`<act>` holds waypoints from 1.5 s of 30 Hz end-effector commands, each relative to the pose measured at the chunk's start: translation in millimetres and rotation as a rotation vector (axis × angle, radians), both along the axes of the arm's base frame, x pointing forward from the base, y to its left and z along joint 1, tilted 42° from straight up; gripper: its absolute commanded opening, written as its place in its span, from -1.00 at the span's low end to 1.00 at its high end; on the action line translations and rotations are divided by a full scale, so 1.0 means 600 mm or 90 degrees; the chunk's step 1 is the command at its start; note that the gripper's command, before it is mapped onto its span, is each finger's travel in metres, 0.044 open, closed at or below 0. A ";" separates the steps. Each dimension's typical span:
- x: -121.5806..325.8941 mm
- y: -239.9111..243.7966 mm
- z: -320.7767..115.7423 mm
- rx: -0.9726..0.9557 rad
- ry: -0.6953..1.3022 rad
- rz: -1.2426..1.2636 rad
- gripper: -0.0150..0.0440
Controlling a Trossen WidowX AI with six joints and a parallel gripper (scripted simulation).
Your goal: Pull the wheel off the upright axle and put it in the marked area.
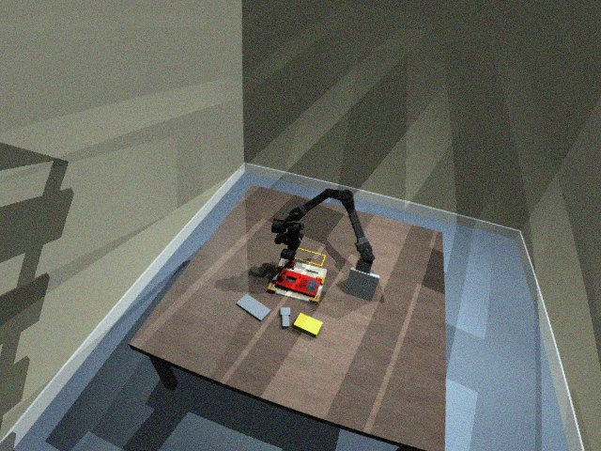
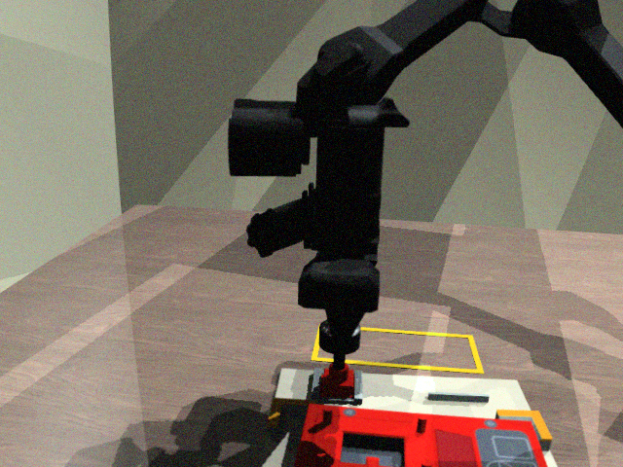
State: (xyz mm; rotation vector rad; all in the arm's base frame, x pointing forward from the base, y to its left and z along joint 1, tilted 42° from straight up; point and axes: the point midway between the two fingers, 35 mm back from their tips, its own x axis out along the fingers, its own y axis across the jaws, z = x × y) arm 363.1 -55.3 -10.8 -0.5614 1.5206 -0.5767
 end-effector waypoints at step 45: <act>-0.028 0.000 0.091 0.000 0.000 0.002 -0.49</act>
